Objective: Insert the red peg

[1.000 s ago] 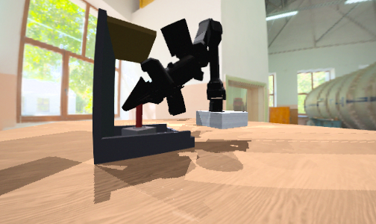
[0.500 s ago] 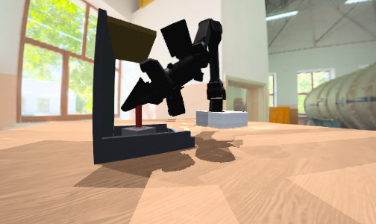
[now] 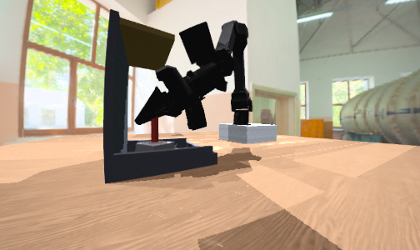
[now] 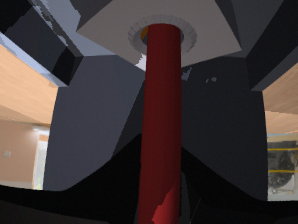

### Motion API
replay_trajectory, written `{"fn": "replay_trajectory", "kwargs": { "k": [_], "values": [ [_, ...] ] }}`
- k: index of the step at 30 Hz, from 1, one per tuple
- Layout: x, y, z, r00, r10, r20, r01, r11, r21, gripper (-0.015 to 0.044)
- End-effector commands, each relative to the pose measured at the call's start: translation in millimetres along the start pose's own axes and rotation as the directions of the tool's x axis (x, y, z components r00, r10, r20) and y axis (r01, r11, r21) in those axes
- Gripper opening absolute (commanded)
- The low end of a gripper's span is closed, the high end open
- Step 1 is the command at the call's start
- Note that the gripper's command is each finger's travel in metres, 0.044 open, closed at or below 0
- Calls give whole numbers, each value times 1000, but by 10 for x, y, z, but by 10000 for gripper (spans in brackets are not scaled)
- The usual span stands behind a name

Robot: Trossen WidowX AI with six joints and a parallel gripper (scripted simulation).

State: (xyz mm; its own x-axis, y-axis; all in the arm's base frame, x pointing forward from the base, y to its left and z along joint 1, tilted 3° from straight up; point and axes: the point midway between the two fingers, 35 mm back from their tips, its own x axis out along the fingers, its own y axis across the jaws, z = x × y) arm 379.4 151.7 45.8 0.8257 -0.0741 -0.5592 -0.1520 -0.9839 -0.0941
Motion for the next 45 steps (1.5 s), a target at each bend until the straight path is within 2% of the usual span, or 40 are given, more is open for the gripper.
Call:
{"fn": "replay_trajectory", "kwargs": {
  "k": [1, 21, 29, 30, 45],
  "values": [
    [31, 23, 102, 1000, 7, 25, -6, 1000, -18, 0],
    [33, 23, 104, 1000, 7, 25, -6, 1000, -18, 0],
    [4, 0, 2, 1000, 0, -1, 0, 1000, 0, 210],
    [4, 0, 2, 1000, 0, -1, 0, 1000, 0, 220],
    [-139, -13, -74, 1000, 2, 7, -2, 1000, -5, 220]
  ]
}}
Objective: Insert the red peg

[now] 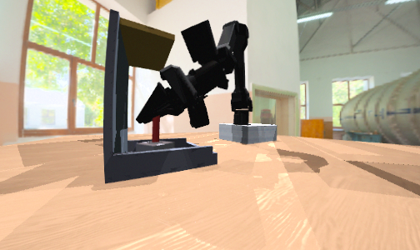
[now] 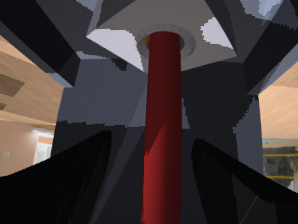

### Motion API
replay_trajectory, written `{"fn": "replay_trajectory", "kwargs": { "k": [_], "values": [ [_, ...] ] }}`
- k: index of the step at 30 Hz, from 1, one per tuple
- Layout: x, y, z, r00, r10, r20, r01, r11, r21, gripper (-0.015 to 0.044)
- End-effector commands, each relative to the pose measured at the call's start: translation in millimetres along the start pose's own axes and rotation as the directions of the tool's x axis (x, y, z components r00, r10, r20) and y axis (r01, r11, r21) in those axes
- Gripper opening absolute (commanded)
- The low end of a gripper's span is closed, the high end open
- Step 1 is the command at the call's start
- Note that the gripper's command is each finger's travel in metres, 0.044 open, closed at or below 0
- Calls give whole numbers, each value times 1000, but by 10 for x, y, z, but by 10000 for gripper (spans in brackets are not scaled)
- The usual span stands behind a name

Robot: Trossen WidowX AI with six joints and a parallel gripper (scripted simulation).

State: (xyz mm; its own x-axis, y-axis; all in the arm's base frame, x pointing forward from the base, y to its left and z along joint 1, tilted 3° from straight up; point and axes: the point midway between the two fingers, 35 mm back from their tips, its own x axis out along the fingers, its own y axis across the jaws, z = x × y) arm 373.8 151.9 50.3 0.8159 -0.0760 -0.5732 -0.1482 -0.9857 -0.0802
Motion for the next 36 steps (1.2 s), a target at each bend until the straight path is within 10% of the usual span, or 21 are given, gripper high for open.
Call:
{"fn": "replay_trajectory", "kwargs": {
  "k": [1, 36],
  "values": [
    [-82, -15, -72, 1000, -2, -8, 3, 1000, 9, 220],
    [-435, -1, -218, 1000, 2, 10, -2, 1000, -4, 220]
  ]
}}
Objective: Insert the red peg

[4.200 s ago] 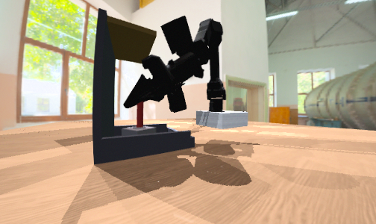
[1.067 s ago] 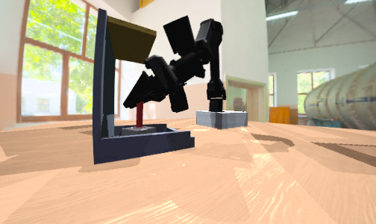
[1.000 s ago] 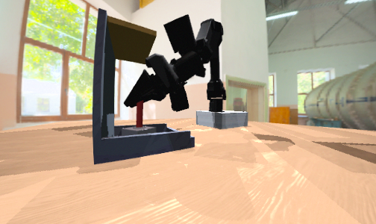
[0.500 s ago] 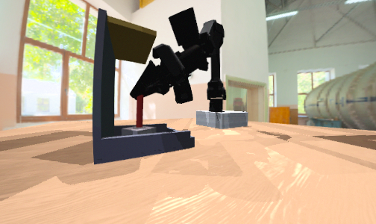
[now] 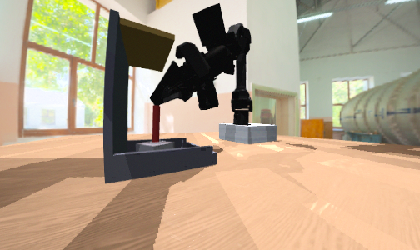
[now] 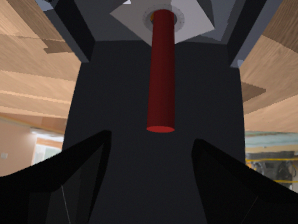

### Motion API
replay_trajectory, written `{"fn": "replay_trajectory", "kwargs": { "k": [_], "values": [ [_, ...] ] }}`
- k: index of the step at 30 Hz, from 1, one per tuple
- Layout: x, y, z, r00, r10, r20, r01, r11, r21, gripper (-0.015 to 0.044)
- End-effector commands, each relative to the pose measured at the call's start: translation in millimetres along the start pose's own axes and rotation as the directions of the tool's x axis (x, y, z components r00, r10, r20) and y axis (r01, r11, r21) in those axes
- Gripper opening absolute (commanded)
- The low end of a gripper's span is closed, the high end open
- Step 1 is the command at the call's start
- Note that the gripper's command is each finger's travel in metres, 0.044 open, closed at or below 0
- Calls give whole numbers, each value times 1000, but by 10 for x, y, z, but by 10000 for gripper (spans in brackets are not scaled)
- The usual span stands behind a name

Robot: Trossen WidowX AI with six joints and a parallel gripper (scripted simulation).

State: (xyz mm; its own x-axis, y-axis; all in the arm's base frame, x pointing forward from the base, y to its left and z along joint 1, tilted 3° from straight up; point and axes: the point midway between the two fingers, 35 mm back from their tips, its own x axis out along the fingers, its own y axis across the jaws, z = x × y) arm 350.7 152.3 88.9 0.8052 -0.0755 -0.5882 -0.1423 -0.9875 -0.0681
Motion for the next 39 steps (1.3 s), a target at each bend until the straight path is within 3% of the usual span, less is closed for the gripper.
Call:
{"fn": "replay_trajectory", "kwargs": {
  "k": [1, 6, 13, 18, 39],
  "values": [
    [-25, 0, -33, 1000, 0, -8, 0, 1000, 10, 220],
    [-25, 0, -33, 1000, 0, -8, 0, 1000, 10, 220],
    [-9, -1, -9, 1000, -1, -2, 1, 1000, 1, 36],
    [-9, -1, -9, 1000, -1, -2, 1, 1000, 1, 3],
    [92, -1, 118, 1000, 0, -7, 1, 1000, 8, 0]
  ]
}}
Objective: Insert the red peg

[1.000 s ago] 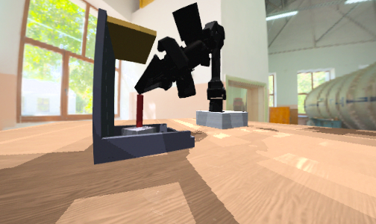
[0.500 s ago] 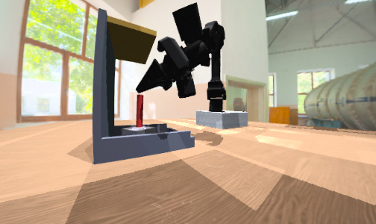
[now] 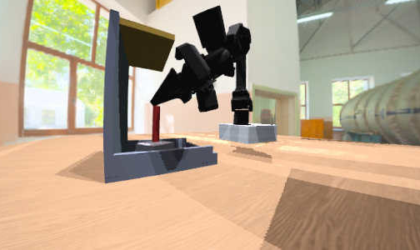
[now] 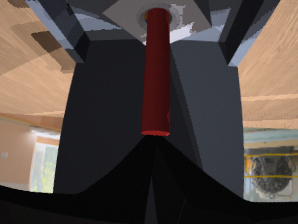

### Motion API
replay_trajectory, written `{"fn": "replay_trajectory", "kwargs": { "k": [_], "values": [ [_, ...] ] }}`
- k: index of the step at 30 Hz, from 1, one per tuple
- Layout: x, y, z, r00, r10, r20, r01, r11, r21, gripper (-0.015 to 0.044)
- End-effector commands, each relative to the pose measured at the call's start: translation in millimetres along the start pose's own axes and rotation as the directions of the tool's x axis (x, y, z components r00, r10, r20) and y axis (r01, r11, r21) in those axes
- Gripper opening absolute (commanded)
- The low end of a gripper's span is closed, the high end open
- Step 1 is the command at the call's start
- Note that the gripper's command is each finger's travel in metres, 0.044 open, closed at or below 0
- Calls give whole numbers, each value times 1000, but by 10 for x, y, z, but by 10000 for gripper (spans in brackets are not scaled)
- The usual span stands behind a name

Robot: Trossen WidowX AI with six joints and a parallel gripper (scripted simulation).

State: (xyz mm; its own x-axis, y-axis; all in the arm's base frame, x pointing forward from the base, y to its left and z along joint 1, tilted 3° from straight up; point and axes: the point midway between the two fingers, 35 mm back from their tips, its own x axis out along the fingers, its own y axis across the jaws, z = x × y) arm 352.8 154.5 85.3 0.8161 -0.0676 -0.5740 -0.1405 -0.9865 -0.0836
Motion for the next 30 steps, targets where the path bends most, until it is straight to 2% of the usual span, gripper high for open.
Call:
{"fn": "replay_trajectory", "kwargs": {
  "k": [1, 30],
  "values": [
    [63, 22, 111, 1000, 10, 9, -10, 1000, -4, 0],
    [145, 26, 223, 1000, 10, 8, -10, 1000, -2, 0]
  ]
}}
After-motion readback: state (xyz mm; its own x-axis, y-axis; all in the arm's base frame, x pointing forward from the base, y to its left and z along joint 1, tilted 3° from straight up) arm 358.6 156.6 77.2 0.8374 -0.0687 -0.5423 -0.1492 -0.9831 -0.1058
